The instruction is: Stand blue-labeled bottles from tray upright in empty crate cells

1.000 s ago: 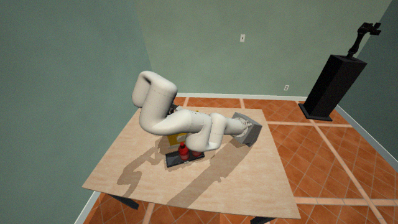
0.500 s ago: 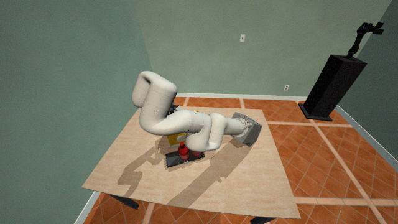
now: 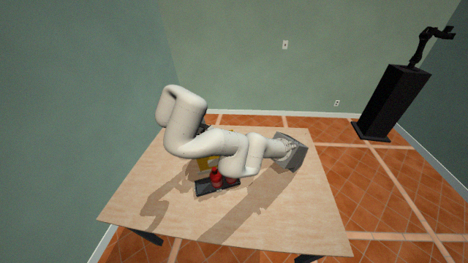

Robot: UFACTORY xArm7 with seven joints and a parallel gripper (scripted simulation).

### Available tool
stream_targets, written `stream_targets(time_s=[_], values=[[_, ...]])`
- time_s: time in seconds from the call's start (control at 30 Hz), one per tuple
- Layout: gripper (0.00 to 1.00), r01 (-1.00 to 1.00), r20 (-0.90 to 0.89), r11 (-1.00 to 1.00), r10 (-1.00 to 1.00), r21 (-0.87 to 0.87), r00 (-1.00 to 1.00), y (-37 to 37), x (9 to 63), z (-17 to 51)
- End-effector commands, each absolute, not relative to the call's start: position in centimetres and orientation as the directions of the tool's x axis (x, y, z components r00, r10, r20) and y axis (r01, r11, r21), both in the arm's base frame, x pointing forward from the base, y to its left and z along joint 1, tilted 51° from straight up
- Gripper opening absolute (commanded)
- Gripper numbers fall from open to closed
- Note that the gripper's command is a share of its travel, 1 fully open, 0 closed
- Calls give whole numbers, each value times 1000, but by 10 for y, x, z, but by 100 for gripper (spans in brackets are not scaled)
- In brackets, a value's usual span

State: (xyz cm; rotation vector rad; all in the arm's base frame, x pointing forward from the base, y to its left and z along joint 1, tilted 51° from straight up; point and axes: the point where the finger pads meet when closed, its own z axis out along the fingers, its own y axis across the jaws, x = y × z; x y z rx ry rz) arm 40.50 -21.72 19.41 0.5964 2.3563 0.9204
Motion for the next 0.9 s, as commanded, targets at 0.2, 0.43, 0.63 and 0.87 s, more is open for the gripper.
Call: stream_targets(time_s=[0.2, 0.43, 0.63, 0.87], values=[[0, 205, -321, 670, 572, 713, -755, -215, 411, 189], [0, 205, -321, 670, 572, 713, -755, -211, 416, 184], [0, 205, -321, 670, 572, 713, -755, -209, 419, 181], [0, 205, -321, 670, 572, 713, -755, -207, 422, 178]])
